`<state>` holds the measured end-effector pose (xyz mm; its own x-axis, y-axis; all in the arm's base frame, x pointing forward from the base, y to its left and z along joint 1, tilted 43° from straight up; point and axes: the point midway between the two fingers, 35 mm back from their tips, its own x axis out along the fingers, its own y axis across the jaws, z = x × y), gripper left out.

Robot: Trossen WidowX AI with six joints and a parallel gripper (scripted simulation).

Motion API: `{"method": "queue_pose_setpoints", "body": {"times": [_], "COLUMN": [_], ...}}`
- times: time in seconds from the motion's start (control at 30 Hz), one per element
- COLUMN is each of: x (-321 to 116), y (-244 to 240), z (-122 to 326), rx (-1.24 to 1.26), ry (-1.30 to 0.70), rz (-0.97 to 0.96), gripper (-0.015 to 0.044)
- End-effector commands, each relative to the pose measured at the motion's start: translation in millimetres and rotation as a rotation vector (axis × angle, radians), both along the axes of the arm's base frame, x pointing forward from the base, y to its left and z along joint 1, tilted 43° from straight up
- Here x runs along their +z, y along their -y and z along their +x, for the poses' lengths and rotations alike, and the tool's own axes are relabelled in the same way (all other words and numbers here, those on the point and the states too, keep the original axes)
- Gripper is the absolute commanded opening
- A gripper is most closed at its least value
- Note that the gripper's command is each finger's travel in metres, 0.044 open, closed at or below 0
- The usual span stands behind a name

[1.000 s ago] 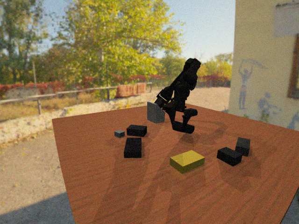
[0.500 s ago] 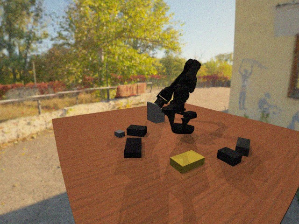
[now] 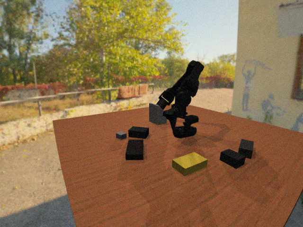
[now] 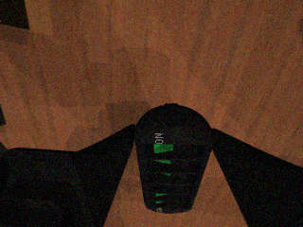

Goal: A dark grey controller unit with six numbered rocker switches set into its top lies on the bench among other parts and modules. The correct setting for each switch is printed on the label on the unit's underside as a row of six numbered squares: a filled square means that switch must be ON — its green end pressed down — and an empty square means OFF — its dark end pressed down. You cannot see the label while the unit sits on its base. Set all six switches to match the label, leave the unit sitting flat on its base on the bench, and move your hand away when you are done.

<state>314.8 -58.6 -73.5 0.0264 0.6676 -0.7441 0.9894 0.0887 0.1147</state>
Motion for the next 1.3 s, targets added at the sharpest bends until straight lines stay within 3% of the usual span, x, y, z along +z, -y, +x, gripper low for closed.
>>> {"method": "queue_pose_setpoints", "body": {"times": [0.0,0.9,1.03,1.27], "x": [-2.7,-14.5,-15.1,-15.1], "y": [-5.8,-8.4,-8.5,-8.5], "z": [-1.5,0.2,0.3,0.3], "rx": [0.000,0.002,0.005,0.005], "ry": [-0.009,-0.004,-0.003,-0.003], "rz": [0.014,0.004,0.002,0.002], "gripper": [0.0338,0.0337,0.0440,0.0440]}}
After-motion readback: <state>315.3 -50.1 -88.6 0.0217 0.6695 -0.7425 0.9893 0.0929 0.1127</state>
